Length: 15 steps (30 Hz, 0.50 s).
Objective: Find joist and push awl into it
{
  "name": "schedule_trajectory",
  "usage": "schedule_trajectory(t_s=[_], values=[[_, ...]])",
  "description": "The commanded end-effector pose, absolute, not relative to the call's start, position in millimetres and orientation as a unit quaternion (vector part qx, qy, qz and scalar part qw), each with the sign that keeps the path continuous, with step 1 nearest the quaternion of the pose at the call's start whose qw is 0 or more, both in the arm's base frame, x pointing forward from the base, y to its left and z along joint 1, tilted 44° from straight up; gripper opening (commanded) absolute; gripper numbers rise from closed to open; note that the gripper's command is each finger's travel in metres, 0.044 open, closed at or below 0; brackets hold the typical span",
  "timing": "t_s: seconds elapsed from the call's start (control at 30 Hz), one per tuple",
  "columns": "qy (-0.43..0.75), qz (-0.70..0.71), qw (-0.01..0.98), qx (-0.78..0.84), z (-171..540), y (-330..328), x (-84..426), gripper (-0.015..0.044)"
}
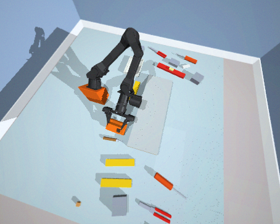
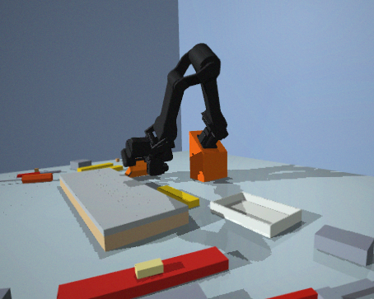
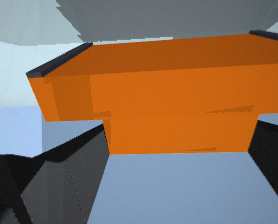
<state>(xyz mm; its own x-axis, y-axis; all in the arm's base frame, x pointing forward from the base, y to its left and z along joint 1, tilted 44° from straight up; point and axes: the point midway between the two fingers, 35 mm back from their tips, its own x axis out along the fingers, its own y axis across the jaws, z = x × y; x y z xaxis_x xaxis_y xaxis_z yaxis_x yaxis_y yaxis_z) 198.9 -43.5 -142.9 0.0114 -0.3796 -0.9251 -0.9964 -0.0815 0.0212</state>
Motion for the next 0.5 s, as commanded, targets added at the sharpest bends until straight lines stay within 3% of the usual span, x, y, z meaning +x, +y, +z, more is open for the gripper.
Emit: schedule_trajectory(t_s=[0.0,0.27,0.33,0.47], values=[[0.567,0.416,0.371,-0.607,-142.9,-43.5,198.8,0.0378],[0.567,0.416,0.371,-0.607,-142.9,-43.5,198.8,0.0378],[0.567,0.416,0.371,-0.607,-142.9,-43.5,198.9,0.0431],[0.567,0.416,0.371,-0.607,-142.9,-43.5,198.9,0.0440]])
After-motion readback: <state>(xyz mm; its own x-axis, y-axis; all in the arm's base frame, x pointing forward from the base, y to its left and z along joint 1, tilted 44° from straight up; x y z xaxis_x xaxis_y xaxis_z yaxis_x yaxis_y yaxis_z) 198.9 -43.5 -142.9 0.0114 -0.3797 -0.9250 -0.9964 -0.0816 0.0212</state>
